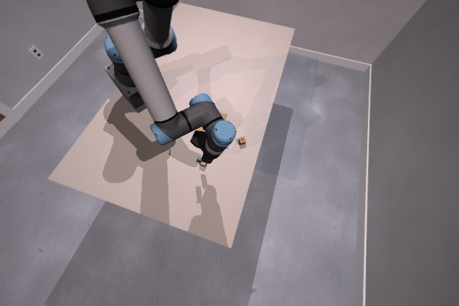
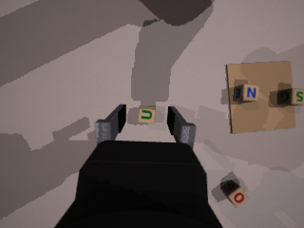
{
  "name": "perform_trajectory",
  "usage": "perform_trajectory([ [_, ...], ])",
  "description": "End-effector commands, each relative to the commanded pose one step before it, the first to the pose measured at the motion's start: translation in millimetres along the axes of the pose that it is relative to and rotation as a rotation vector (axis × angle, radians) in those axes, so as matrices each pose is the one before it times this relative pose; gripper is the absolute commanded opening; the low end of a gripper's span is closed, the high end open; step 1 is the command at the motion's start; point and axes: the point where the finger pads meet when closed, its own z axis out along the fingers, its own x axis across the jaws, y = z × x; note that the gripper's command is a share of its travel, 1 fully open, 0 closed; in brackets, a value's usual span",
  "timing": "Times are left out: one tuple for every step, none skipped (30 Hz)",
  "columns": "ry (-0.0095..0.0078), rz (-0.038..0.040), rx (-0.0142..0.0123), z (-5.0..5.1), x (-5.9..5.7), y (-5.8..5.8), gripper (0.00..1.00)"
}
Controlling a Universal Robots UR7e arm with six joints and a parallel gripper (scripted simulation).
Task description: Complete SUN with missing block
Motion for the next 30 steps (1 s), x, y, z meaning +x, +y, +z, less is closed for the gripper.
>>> perform_trajectory([
  [-0.00092, 0.00012, -0.00122, -0.57, -0.27, 0.29, 1.00],
  [0.00000, 0.00000, 0.00000, 0.00, 0.00, 0.00, 1.00],
  [0.00000, 0.00000, 0.00000, 0.00, 0.00, 0.00, 1.00],
  [0.00000, 0.00000, 0.00000, 0.00, 0.00, 0.00, 1.00],
  [0.00015, 0.00038, -0.00111, -0.11, -0.01, -0.05, 1.00],
  [0.00087, 0.00231, -0.00672, -0.70, -0.05, -0.33, 1.00],
  [0.00186, 0.00517, -0.01532, -1.61, -0.11, -0.73, 1.00],
  [0.00262, 0.00797, -0.02455, -2.66, -0.16, -1.09, 1.00],
  [0.00283, 0.00998, -0.03255, -3.68, -0.17, -1.31, 1.00],
  [0.00239, 0.01077, -0.03797, -4.49, -0.12, -1.31, 1.00],
  [0.00141, 0.00954, -0.03682, -4.56, -0.04, -1.04, 1.00],
  [0.00036, 0.00418, -0.01735, -2.22, 0.01, -0.39, 1.00],
  [0.00019, 0.00511, -0.02243, -2.93, 0.04, -0.44, 1.00],
  [-0.00016, 0.00520, -0.02452, -3.27, 0.09, -0.40, 1.00],
  [-0.00052, 0.00477, -0.02440, -3.33, 0.13, -0.30, 1.00],
  [0.00000, 0.00000, 0.00000, 0.00, 0.00, 0.00, 1.00],
  [0.00000, 0.00000, 0.00000, 0.00, 0.00, 0.00, 1.00],
  [-0.00052, 0.00283, -0.01556, -2.16, 0.11, -0.13, 1.00],
  [-0.00042, 0.00177, -0.01025, -1.44, 0.08, -0.06, 1.00],
  [-0.00031, 0.00114, -0.00682, -0.97, 0.06, -0.03, 1.00],
  [-0.00005, 0.00018, -0.00113, -0.16, 0.01, 0.00, 1.00],
  [0.00000, 0.00000, 0.00000, 0.00, 0.00, 0.00, 1.00],
  [0.00000, 0.00000, 0.00000, 0.00, 0.00, 0.00, 1.00],
  [0.00000, 0.00000, 0.00000, 0.00, 0.00, 0.00, 1.00],
  [0.00000, 0.00000, 0.00000, 0.00, 0.00, 0.00, 1.00],
  [0.00000, 0.00000, 0.00000, 0.00, 0.00, 0.00, 1.00],
  [0.00000, 0.00000, 0.00000, 0.00, 0.00, 0.00, 1.00],
  [0.00000, 0.00000, 0.00000, 0.00, 0.00, 0.00, 1.00],
  [0.00000, 0.00000, 0.00000, 0.00, 0.00, 0.00, 1.00],
  [0.00000, 0.00000, 0.00000, 0.00, 0.00, 0.00, 1.00],
])
